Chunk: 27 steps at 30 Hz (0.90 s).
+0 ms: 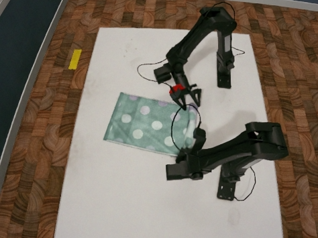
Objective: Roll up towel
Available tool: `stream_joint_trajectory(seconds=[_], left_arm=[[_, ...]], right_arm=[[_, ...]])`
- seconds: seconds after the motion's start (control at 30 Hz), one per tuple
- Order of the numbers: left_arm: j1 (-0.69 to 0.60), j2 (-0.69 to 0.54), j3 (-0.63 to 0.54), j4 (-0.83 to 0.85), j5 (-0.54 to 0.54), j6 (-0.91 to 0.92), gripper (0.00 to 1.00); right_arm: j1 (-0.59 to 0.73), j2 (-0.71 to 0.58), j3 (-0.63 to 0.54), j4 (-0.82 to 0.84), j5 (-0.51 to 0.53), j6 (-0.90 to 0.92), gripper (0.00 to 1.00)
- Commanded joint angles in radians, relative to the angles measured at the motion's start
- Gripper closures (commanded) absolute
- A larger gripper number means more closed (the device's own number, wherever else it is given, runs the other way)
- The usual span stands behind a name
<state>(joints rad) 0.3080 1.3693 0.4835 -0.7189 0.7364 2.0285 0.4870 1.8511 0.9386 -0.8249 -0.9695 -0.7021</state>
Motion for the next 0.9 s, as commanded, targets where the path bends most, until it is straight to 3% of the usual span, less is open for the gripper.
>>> stream_joint_trajectory(seconds=[0.0, 0.23, 0.53, 0.7, 0.87], left_arm=[[-0.018, 0.032, 0.047, -0.065, -0.032, -0.037, 0.87], [-0.065, 0.146, 0.167, -0.191, -0.088, -0.112, 0.87], [-0.108, 0.296, 0.312, -0.344, -0.138, -0.186, 0.87], [-0.132, 0.414, 0.417, -0.458, -0.166, -0.233, 0.87], [-0.150, 0.523, 0.512, -0.563, -0.187, -0.274, 0.87]], right_arm=[[-0.024, -0.033, 0.062, -0.137, 0.022, -0.100, 0.15], [-0.059, -0.026, 0.108, -0.232, 0.039, -0.174, 0.14], [0.010, -0.188, 0.000, -0.039, 0.120, -0.051, 0.11], [0.119, -0.377, -0.124, 0.167, 0.257, 0.089, 0.09], [0.270, -0.556, -0.240, 0.339, 0.460, 0.206, 0.08]])
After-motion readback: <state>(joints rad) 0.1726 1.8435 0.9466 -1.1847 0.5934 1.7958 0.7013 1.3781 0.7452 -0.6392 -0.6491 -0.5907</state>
